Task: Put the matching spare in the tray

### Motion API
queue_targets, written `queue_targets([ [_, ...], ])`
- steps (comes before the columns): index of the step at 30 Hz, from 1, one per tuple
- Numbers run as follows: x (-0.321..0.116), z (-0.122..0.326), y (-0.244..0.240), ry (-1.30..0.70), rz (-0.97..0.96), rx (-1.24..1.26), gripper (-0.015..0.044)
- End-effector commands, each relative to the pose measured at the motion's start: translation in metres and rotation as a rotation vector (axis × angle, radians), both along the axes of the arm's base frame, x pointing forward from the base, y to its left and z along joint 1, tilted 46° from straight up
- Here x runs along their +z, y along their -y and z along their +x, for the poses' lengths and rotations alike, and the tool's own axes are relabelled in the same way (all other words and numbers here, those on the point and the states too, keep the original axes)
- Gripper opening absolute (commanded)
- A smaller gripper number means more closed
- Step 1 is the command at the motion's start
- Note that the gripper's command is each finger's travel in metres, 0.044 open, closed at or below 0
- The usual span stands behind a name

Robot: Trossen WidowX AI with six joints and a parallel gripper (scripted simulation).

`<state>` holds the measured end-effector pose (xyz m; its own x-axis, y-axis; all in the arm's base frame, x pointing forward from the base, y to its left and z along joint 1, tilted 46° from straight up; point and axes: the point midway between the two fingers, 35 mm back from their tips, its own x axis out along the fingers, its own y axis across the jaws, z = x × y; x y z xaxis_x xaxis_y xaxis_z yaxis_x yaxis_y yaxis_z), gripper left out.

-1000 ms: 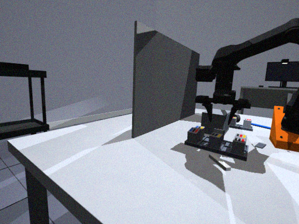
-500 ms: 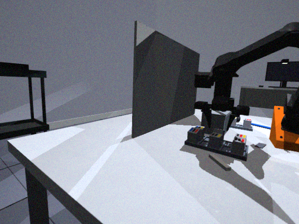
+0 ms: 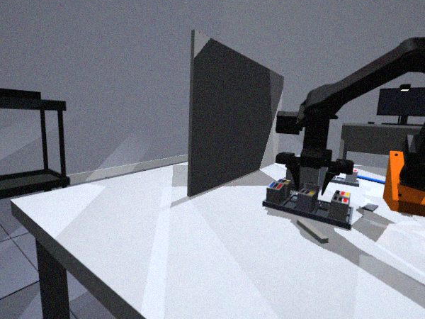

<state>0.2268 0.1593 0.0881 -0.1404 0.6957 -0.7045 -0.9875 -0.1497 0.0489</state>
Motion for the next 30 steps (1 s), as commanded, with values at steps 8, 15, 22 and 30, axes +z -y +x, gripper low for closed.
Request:
queue_targets([
  [8,-0.0115,-0.0052,-0.0110,-0.009,0.006,-0.003,0.0300],
  [15,-0.0109,-0.0046,-0.0106,-0.003,0.004,0.000,0.0274],
  [22,-0.0109,-0.0046,-0.0106,-0.003,0.004,0.000,0.0149],
  [30,-0.0109,-0.0046,-0.0106,-0.003,0.004,0.000,0.0017],
])
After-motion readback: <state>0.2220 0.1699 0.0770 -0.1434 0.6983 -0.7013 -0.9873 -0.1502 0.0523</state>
